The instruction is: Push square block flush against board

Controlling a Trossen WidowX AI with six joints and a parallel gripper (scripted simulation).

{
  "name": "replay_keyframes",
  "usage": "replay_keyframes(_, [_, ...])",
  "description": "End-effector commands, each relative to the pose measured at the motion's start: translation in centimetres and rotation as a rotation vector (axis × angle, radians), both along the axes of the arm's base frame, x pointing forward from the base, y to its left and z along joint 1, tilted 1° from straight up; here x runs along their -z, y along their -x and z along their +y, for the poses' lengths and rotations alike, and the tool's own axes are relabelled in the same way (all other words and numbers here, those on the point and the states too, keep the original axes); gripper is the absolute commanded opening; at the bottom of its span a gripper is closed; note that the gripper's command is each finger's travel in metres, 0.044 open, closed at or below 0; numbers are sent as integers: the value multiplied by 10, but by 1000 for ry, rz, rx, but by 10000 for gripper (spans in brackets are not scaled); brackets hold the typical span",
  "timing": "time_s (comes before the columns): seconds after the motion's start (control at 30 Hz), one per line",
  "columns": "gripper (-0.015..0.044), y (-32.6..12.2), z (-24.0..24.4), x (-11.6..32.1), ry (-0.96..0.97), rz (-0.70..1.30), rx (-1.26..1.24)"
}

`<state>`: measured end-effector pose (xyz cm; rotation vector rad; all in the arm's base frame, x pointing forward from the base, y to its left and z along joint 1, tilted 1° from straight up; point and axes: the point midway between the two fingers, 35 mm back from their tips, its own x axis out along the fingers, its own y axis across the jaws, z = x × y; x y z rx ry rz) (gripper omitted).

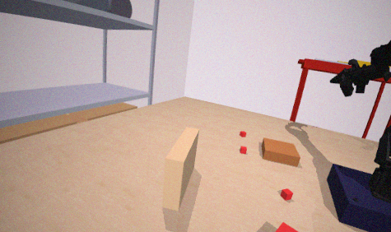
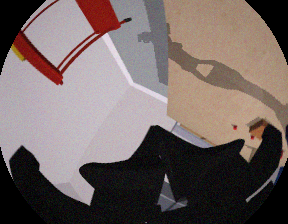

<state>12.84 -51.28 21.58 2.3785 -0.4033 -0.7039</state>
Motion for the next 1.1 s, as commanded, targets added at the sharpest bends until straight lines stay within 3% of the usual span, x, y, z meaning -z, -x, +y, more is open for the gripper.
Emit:
replay_keyframes(0.0, [0, -37, 12, 9, 22, 41, -87])
replay_keyframes(0.5, [0, -147, 60, 22, 115, 209, -334])
replay_keyframes(1.07, [0, -242, 154, 35, 123, 285, -589])
